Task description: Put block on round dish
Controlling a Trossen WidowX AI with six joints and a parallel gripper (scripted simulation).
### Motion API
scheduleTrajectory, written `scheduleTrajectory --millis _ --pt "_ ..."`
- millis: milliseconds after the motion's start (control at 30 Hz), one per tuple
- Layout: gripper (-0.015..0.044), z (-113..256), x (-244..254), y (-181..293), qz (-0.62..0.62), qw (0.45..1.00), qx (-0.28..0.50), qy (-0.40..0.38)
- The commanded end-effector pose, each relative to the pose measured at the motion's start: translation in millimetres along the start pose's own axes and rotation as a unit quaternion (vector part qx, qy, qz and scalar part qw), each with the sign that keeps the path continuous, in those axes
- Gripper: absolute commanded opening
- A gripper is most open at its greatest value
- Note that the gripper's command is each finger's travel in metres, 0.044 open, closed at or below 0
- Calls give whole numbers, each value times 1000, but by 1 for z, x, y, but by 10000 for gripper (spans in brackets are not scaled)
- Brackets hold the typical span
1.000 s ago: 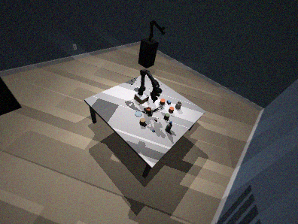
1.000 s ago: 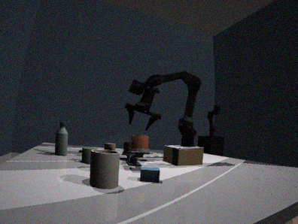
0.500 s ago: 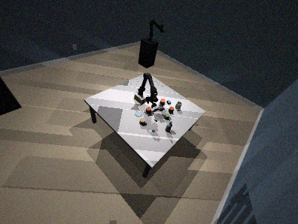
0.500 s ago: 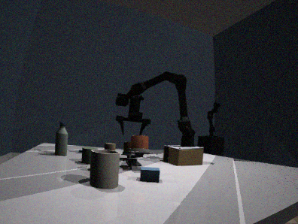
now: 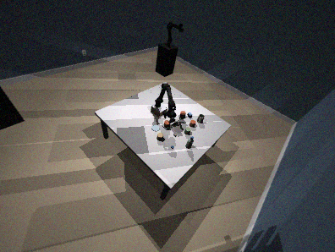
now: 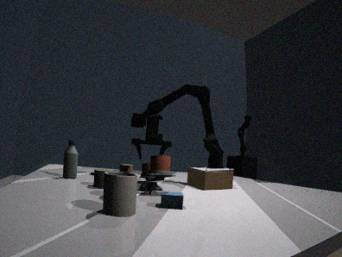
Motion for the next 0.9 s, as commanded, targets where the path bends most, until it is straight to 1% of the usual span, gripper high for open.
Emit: scheduleTrajectory --millis 0,867 --pt "440 -5 -1 0 2 1000 -1 2" --pt "440 -47 -1 0 2 1000 -1 2"
Point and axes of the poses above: the point midway between the two fingers, 35 mm back from their tips, its own z axis back along the fingers, its own x axis across the jaws, y = z × x, the point moved 5 cm from there along z, back along the fingers, and after that the axes turned 5 degrees about z, right-handed, at the moved point
